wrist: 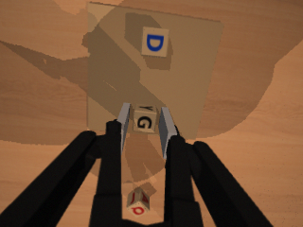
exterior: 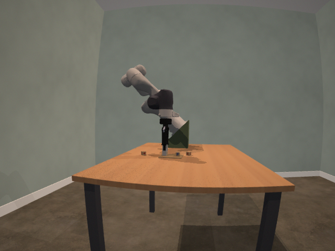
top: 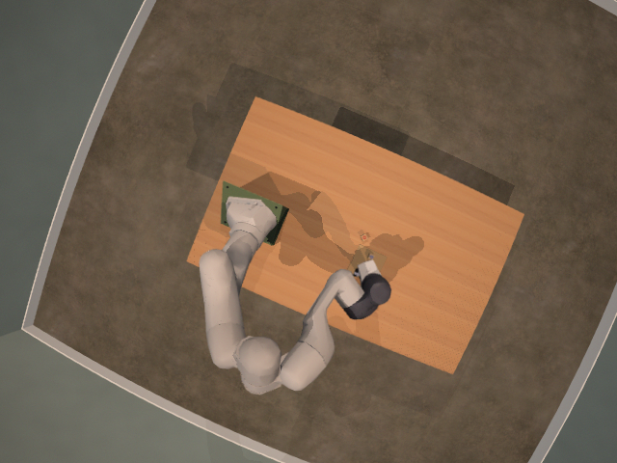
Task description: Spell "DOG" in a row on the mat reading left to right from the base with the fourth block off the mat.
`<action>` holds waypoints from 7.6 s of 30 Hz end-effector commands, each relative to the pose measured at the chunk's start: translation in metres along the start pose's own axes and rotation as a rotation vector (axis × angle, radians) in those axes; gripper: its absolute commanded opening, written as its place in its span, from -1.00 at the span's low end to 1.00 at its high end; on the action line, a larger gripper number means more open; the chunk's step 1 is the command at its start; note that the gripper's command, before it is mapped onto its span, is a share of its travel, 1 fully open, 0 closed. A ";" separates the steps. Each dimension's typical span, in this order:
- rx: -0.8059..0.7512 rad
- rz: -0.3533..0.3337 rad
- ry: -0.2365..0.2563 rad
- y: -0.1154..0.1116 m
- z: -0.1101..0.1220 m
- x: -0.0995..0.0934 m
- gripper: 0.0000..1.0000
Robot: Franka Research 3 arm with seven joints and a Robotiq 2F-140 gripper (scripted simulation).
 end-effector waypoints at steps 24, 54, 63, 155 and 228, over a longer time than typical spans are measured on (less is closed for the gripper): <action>0.004 0.001 -0.003 0.000 0.001 -0.077 -0.50; 0.004 0.001 -0.003 0.000 0.001 -0.090 1.00; -0.247 -0.003 -0.005 0.039 -0.012 -0.087 1.00; -0.976 0.000 -0.004 0.147 -0.067 -0.077 -0.50; -0.976 0.000 -0.004 0.147 -0.066 -0.028 -0.50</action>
Point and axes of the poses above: the point where the finger pads meet when closed, its own x axis out along the fingers, its own z axis across the jaws, y = z × x, the point moved 4 cm from there along -x, back along the fingers
